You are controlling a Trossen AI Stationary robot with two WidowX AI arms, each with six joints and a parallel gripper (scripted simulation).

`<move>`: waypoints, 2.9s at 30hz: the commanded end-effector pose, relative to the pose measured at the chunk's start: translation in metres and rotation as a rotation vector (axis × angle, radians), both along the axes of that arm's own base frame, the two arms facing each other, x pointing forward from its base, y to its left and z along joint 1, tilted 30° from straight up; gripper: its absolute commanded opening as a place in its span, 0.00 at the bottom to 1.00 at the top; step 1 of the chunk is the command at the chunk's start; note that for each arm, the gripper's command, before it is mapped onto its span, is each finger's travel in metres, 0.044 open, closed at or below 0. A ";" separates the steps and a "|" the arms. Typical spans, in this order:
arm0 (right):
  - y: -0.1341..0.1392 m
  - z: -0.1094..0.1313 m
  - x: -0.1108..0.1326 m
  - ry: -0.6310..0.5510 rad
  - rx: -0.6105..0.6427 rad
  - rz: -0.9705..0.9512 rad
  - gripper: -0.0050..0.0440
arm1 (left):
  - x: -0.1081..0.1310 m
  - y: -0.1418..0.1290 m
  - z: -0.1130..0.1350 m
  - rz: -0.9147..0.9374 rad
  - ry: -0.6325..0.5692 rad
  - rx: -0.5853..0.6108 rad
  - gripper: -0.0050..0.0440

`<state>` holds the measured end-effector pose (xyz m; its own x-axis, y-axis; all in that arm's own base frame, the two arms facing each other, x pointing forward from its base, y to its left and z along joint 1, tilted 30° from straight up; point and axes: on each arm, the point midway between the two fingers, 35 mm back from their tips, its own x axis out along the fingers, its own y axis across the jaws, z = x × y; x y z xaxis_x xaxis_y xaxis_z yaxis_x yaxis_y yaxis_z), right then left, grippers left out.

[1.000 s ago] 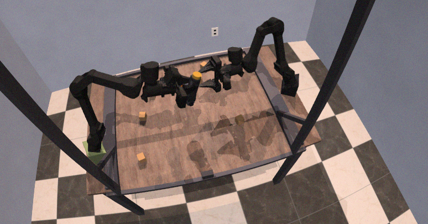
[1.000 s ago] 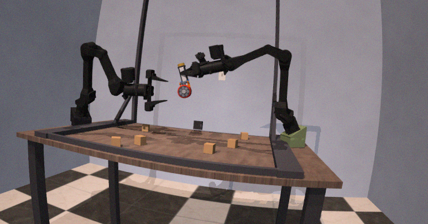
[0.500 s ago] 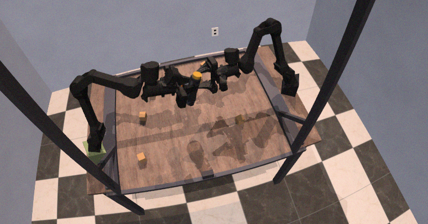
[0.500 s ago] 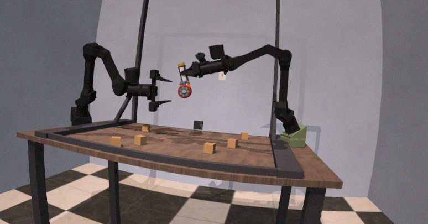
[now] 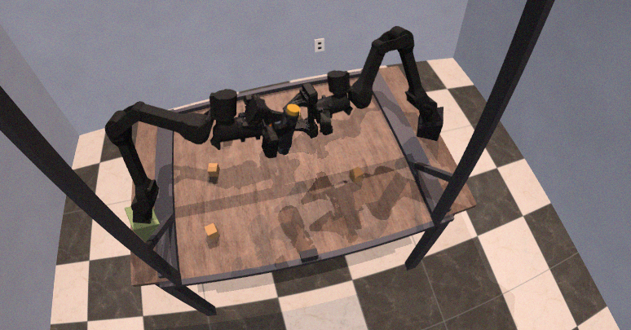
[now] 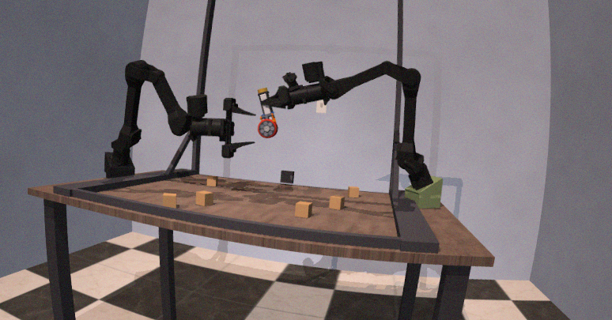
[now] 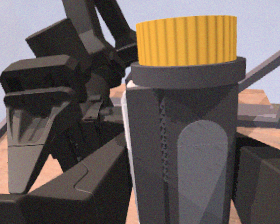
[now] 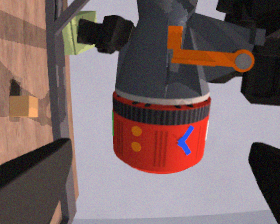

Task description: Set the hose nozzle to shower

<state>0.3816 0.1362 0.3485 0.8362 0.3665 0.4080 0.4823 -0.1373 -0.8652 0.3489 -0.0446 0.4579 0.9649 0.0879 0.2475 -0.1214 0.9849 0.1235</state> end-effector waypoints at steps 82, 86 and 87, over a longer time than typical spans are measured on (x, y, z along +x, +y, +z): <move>0.017 0.046 0.032 0.334 -0.086 -0.121 0.10 | -0.008 0.002 0.014 -0.002 -0.039 -0.003 0.45; 0.017 0.047 0.032 0.397 -0.101 -0.139 0.10 | -0.008 0.002 0.014 -0.002 -0.039 -0.003 0.45; 0.017 0.046 0.033 0.392 -0.100 -0.137 0.10 | -0.008 0.002 0.014 -0.002 -0.039 -0.003 0.45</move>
<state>0.4181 0.1559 0.3810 0.9607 0.2773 0.0141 0.0951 -0.2810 -0.9550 0.3493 -0.0443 0.4577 0.9649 0.0904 0.2465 -0.1237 0.9846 0.1233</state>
